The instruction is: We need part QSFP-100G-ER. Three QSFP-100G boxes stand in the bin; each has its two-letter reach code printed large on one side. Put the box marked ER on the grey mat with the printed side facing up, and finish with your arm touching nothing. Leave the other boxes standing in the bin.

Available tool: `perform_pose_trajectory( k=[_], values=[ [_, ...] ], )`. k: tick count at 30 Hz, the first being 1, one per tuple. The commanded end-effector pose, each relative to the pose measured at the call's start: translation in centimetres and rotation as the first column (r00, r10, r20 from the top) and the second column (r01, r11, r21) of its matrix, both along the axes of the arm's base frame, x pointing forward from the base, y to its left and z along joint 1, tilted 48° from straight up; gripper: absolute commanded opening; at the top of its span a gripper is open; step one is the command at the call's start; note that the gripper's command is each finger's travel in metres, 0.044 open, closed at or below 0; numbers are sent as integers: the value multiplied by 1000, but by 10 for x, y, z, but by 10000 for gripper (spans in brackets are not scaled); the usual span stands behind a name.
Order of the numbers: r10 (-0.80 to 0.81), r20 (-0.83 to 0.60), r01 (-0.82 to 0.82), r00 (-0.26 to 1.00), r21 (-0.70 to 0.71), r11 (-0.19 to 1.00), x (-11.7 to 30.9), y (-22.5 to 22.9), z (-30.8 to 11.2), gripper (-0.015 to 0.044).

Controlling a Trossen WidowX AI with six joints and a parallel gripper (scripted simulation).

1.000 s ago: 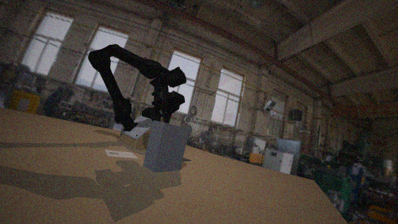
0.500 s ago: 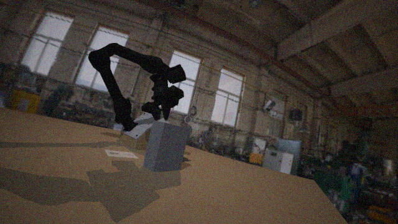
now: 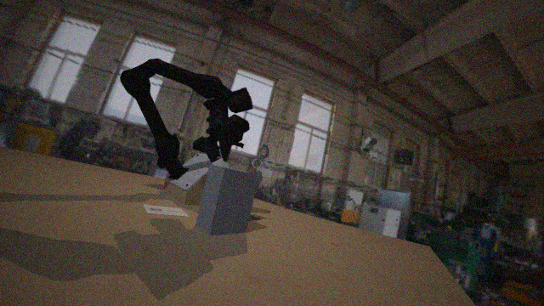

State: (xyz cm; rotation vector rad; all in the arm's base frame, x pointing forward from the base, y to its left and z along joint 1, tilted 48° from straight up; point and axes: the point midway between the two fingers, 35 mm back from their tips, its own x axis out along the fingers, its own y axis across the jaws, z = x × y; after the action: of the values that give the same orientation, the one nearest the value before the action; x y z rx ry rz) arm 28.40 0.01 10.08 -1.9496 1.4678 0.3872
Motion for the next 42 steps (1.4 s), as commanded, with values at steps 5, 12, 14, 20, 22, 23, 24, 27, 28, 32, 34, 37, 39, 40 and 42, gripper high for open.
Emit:
perform_pose_trajectory(
  k=[5,12,14,20,22,23,24,27,28,32,34,37,39,40,42],
  values=[
    [2,-1,-2,1000,3,1000,-14,4,-1,157],
    [2,-2,-2,1000,3,1000,-25,7,-1,157],
    [2,-3,-2,1000,3,1000,-28,7,-2,157],
    [2,-3,-2,1000,3,1000,-38,9,-2,157],
    [2,-3,-2,1000,2,1000,-41,9,-2,157],
    [2,-3,-2,1000,2,1000,-43,9,-2,157],
    [2,-3,-2,1000,2,1000,-44,9,-2,157],
    [1,-3,-1,1000,0,1000,-49,10,-2,157],
    [1,-3,-1,1000,0,1000,-51,10,-2,157],
    [1,-2,-1,1000,0,1000,-53,10,-2,157],
    [1,-2,-1,1000,0,1000,-53,11,-3,157],
    [1,-2,-1,1000,0,1000,-52,14,-6,157],
    [1,-2,-1,1000,0,1000,-52,16,-9,157],
    [1,-2,-1,1000,0,1000,-51,17,-10,157],
    [1,-2,-1,1000,0,1000,-51,19,-12,157]
  ],
)
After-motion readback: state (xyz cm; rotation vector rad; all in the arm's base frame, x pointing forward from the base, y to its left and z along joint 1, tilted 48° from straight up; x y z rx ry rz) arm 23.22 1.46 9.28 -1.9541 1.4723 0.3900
